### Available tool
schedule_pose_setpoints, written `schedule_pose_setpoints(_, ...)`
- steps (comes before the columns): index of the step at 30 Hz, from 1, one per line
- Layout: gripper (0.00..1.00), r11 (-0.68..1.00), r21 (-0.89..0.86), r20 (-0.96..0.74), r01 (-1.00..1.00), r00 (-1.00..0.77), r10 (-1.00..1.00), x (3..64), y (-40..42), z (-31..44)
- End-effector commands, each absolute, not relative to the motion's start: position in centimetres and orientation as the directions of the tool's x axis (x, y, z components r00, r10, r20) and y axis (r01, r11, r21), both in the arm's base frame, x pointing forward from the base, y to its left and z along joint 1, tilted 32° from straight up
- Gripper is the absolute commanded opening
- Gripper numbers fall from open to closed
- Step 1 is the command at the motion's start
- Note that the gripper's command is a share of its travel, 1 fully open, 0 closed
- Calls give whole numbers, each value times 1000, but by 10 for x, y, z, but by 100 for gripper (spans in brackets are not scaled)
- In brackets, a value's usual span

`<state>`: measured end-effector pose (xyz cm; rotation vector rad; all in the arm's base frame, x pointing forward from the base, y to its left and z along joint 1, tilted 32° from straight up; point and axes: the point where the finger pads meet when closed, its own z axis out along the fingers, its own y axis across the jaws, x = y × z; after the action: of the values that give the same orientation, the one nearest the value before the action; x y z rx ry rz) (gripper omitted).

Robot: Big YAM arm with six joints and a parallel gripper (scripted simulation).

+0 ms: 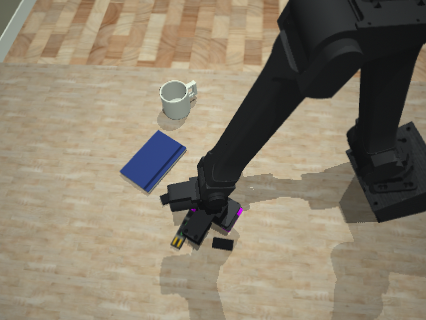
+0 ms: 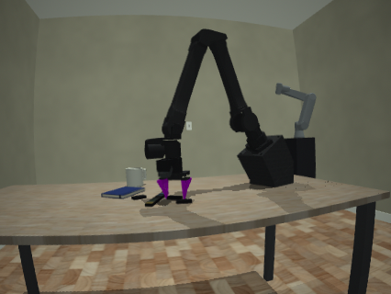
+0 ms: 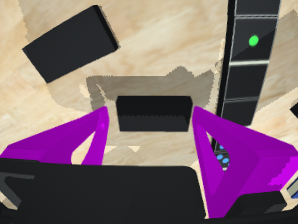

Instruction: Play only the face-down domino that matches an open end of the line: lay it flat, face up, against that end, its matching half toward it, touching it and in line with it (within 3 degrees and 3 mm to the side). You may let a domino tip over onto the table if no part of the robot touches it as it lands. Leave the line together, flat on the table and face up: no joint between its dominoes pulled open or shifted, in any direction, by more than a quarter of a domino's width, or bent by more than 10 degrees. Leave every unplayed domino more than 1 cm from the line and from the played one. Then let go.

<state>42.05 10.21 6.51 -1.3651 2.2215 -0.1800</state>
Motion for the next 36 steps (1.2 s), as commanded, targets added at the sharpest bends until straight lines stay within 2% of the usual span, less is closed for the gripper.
schedule_pose_setpoints(1, 69, 487, -381, -376, -786, -350, -858, 425, 107, 70)
schedule_pose_setpoints(36, 69, 488, -388, -384, -782, -344, -857, 429, 108, 73)
